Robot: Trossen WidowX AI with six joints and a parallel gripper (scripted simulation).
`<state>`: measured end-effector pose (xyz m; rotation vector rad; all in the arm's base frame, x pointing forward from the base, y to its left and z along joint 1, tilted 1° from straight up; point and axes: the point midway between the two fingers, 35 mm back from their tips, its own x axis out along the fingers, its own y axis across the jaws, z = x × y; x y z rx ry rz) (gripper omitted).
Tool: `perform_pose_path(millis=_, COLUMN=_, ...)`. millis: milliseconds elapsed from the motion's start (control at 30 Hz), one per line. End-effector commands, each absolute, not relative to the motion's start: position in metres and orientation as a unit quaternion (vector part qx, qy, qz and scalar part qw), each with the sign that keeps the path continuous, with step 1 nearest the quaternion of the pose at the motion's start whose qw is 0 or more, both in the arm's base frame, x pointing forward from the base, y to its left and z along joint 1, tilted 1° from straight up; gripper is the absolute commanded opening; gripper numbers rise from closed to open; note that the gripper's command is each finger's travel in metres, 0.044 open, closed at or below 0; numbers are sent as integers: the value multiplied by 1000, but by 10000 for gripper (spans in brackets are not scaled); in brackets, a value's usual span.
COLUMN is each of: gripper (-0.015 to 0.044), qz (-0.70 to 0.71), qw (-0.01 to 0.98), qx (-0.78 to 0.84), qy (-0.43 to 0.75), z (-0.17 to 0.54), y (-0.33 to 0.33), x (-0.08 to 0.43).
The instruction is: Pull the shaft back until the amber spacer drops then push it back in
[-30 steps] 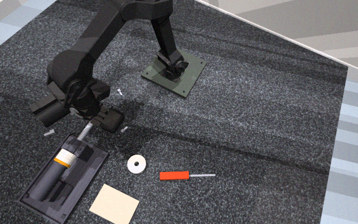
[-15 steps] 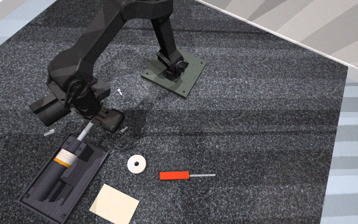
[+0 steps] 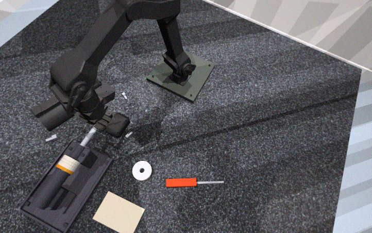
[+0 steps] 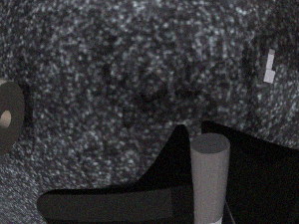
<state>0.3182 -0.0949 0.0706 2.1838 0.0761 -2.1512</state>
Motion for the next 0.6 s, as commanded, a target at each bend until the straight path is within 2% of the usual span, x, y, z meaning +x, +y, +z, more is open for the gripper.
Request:
perform_pose_path(millis=0, gripper=0, qz=-702, qw=39, qx=711, qy=26, z=71, y=-95, x=317)
perform_pose_path(millis=567, gripper=0, qz=-702, qw=39, qx=711, qy=26, z=71, y=-95, x=315)
